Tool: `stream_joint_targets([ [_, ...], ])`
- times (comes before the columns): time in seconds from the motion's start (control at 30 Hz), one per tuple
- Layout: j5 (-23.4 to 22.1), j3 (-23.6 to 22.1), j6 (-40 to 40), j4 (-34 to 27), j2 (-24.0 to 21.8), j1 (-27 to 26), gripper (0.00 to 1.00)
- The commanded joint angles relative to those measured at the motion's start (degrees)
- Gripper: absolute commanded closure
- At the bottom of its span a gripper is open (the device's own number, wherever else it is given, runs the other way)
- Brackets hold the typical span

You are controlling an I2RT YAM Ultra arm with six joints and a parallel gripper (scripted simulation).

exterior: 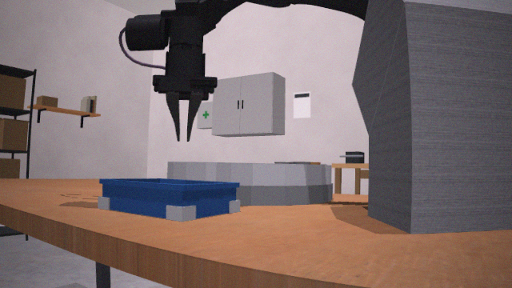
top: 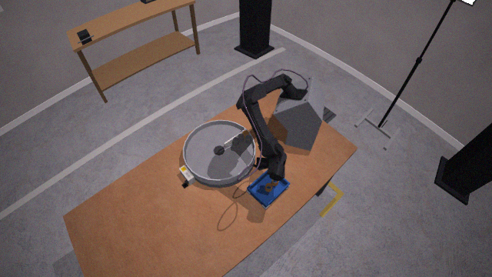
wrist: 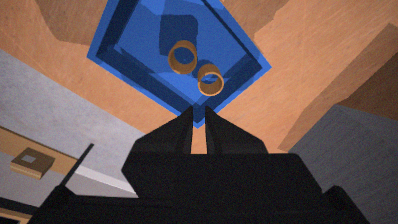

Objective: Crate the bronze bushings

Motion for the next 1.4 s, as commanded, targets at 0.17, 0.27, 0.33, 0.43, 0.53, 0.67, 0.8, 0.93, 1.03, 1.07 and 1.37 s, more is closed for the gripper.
stream_joint_targets([
  [0.17, 0.9, -0.4, 0.6, -0.8, -2.4, 2.3, 0.86],
  [0.27, 0.9, -0.4, 0.6, -0.8, -2.4, 2.3, 0.86],
  [0.33, 0.9, -0.4, 0.6, -0.8, -2.4, 2.3, 0.86],
  [0.43, 0.9, -0.4, 0.6, -0.8, -2.4, 2.3, 0.86],
  [0.53, 0.9, -0.4, 0.6, -0.8, -2.4, 2.3, 0.86],
  [0.67, 0.9, -0.4, 0.6, -0.8, -2.4, 2.3, 0.86],
  [0.8, 0.9, -0.4, 0.6, -0.8, -2.4, 2.3, 0.86],
  [0.93, 0.9, -0.4, 0.6, -0.8, -2.4, 2.3, 0.86],
  [1.03, 0.9, -0.5, 0.6, -0.7, -2.4, 2.3, 0.85],
  [1.07, 0.9, -0.5, 0.6, -0.7, -2.4, 2.3, 0.85],
  [1.37, 1.1, -9.9, -3.0, 5.0, -8.2, -1.4, 0.85],
])
